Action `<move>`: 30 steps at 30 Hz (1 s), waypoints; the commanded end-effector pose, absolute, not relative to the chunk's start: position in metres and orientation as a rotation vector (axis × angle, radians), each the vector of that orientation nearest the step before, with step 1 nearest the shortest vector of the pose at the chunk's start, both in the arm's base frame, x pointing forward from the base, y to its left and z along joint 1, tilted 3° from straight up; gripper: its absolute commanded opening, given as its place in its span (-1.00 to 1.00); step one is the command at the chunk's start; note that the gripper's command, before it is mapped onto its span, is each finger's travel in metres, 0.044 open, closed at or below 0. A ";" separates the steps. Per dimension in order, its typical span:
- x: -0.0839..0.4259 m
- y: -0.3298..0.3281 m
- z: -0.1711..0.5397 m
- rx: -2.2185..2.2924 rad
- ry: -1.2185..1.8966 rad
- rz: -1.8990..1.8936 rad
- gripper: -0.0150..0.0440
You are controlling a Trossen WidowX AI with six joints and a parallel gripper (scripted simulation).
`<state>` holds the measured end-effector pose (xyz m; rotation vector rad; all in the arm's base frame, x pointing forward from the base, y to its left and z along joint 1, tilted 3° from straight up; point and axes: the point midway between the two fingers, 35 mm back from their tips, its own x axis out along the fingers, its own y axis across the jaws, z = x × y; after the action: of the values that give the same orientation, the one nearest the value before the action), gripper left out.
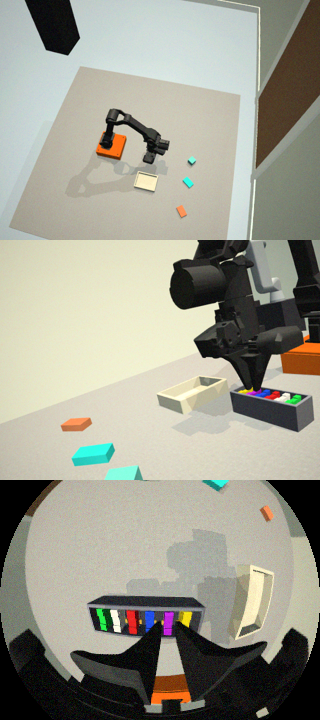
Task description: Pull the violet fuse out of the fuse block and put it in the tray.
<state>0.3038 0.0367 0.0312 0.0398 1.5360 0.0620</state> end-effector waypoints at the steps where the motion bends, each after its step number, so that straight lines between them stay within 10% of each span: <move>1: 0.303 0.036 0.026 0.040 1.540 0.057 -0.24; 30: 0.304 0.037 0.026 0.039 1.538 0.063 -0.49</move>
<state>0.3036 0.0370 0.0246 0.0388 1.5381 0.0626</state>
